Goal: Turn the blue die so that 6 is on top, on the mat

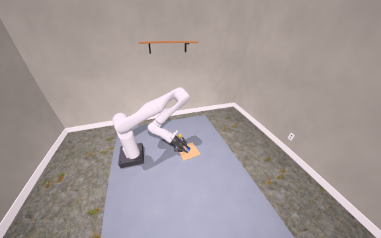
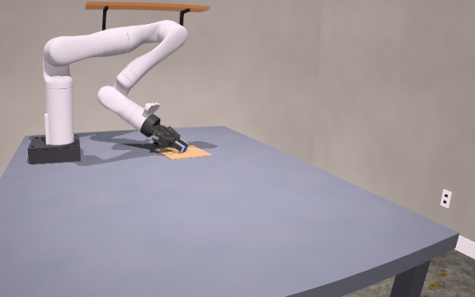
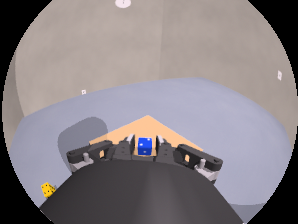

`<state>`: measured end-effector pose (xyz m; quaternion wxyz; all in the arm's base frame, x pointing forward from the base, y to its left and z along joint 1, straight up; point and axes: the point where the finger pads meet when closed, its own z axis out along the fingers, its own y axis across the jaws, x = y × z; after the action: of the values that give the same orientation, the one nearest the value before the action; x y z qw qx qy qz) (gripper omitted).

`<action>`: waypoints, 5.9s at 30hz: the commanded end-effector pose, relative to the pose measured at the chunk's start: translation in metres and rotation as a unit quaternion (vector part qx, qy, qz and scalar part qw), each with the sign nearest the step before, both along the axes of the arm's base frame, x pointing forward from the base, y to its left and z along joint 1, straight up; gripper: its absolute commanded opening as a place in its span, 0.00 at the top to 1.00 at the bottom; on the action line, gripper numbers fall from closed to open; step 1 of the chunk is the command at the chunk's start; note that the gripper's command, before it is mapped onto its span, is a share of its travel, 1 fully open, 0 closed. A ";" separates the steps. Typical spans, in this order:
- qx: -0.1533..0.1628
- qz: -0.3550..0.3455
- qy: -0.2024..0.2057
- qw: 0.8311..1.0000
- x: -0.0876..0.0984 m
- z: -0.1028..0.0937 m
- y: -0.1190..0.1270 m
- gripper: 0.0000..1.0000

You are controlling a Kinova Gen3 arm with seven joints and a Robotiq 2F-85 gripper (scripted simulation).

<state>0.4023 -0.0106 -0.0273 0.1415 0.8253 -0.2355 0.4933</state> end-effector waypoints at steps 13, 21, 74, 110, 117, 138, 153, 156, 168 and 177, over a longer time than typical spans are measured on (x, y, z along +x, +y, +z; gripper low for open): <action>0.000 0.000 -0.001 1.000 0.000 0.001 0.000 0.65; 0.000 0.000 -0.001 1.000 0.000 0.001 0.000 0.65; 0.003 -0.001 0.005 1.000 -0.037 0.025 0.023 0.65; 0.149 0.000 0.238 0.960 -0.012 0.075 0.008 0.65; 0.192 0.000 0.307 0.932 -0.004 0.091 0.004 0.65; 0.249 0.000 0.399 0.882 0.006 0.113 -0.003 0.65; 0.272 0.000 0.436 0.858 0.010 0.124 -0.006 0.65; 0.272 0.000 0.437 0.857 0.010 0.124 -0.006 0.65; 0.272 0.000 0.437 0.857 0.010 0.123 -0.006 0.00; 0.269 0.006 0.439 0.857 0.005 0.080 -0.002 0.00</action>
<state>0.4128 -0.0193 0.0640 0.0008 0.9618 -0.2737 0.0075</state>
